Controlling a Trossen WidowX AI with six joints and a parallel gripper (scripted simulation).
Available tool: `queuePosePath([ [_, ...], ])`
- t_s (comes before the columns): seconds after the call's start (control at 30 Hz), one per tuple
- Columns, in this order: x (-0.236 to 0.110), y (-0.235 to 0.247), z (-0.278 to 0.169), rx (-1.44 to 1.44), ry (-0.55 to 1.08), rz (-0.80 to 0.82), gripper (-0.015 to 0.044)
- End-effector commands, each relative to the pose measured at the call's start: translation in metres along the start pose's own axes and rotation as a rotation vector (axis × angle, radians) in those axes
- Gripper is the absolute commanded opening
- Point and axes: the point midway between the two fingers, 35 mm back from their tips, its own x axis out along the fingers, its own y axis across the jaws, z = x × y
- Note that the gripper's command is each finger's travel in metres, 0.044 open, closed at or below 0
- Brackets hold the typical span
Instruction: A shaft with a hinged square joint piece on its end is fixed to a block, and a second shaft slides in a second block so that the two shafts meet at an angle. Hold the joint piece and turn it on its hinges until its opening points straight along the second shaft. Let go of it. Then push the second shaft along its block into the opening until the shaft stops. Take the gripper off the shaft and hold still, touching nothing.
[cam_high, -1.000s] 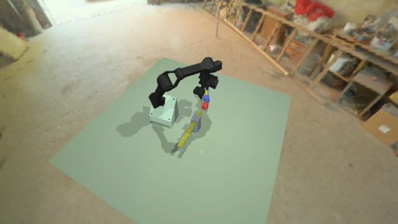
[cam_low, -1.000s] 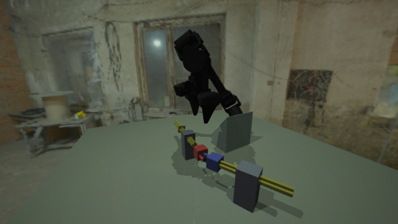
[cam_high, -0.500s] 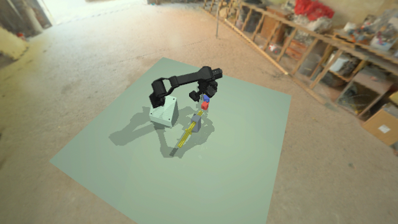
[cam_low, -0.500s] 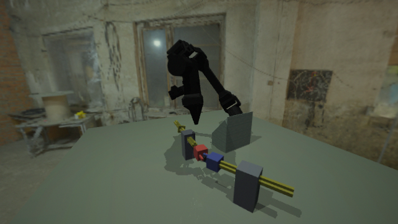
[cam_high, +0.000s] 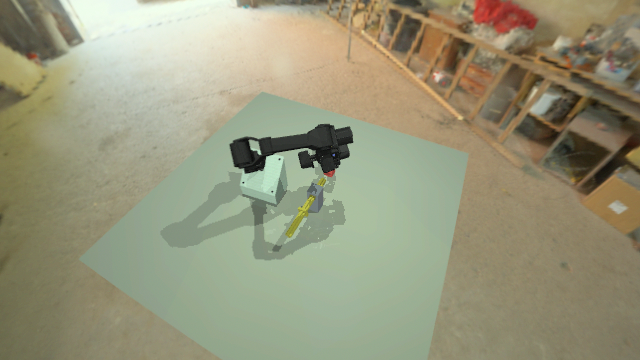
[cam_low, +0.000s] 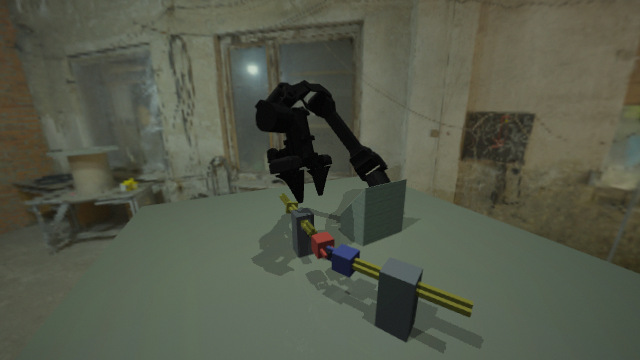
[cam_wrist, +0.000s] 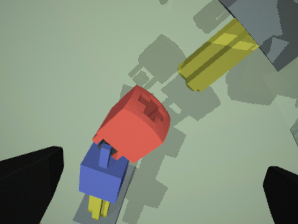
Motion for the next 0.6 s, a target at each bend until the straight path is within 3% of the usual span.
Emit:
queuePosePath([
  [0.0, 0.002, -0.007, 0.006, 0.137, 0.039, 0.035, 0.0440],
  [0.57, 0.012, -0.029, 0.031, 0.658, 0.178, 0.144, 0.0440],
])
